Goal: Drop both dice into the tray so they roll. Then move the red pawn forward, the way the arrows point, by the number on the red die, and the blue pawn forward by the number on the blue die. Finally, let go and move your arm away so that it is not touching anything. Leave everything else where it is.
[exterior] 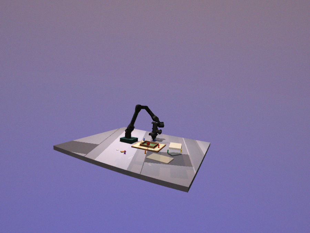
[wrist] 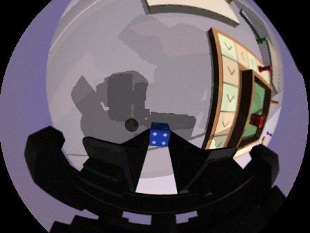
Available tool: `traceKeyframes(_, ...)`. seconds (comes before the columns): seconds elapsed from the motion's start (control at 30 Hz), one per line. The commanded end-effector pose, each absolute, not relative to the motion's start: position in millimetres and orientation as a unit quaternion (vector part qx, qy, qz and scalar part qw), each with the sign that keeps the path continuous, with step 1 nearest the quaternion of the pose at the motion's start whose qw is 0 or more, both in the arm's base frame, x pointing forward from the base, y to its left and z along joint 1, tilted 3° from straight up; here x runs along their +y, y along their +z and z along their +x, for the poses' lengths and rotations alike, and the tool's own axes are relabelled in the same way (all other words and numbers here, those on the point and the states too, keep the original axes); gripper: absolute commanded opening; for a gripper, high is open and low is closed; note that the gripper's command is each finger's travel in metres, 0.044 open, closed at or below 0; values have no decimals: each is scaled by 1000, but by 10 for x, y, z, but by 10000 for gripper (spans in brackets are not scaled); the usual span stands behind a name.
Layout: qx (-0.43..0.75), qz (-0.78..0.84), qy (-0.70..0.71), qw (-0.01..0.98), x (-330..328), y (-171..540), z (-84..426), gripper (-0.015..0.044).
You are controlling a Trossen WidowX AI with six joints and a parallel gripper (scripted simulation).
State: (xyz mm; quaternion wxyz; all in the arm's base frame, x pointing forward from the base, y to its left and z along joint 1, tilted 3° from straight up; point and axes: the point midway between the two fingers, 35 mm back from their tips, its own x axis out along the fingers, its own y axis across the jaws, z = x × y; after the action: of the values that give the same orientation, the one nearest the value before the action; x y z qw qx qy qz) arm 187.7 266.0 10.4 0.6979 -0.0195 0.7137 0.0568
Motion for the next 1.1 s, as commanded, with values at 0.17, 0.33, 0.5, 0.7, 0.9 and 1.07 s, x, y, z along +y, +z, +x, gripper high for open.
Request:
traceKeyframes(0.17,709,-23,78,701,2718,429,1916,0)
traceKeyframes(0.33,710,-22,72,700,2695,702,1953,0)
traceKeyframes(0.5,712,-20,64,699,2642,993,1975,0)
traceKeyframes(0.7,714,-19,54,697,2559,1303,1974,0)
traceKeyframes(0.9,714,-19,54,697,2544,1307,1988,0)
traceKeyframes(1.07,714,-18,52,698,2405,1255,2138,0)
